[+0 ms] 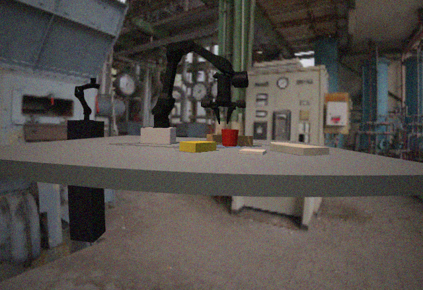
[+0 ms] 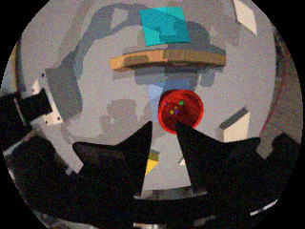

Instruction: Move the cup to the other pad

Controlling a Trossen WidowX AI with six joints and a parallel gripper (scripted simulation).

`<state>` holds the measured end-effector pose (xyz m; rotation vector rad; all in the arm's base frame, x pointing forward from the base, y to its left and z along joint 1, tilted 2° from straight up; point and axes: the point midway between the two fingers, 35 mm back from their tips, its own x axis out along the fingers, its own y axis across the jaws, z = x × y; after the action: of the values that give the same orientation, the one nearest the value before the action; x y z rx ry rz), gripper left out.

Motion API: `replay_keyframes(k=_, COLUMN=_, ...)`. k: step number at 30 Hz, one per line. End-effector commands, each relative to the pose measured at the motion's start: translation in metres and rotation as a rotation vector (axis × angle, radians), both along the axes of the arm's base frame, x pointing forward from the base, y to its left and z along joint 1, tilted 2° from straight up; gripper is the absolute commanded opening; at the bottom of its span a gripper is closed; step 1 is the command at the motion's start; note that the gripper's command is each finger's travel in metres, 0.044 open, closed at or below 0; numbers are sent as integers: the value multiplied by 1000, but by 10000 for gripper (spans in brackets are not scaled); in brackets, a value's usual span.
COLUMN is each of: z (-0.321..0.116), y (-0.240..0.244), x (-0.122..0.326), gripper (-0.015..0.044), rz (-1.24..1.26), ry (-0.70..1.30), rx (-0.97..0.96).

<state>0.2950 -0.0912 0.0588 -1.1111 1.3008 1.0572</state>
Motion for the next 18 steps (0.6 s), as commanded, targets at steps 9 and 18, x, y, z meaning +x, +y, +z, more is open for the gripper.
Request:
replay_keyframes(k=9, z=-22, y=-1, x=-1, gripper=148, rz=6, ry=12, rx=-1)
replay_keyframes(k=18, z=-37, y=-2, x=-1, gripper=148, rz=6, ry=12, rx=-1)
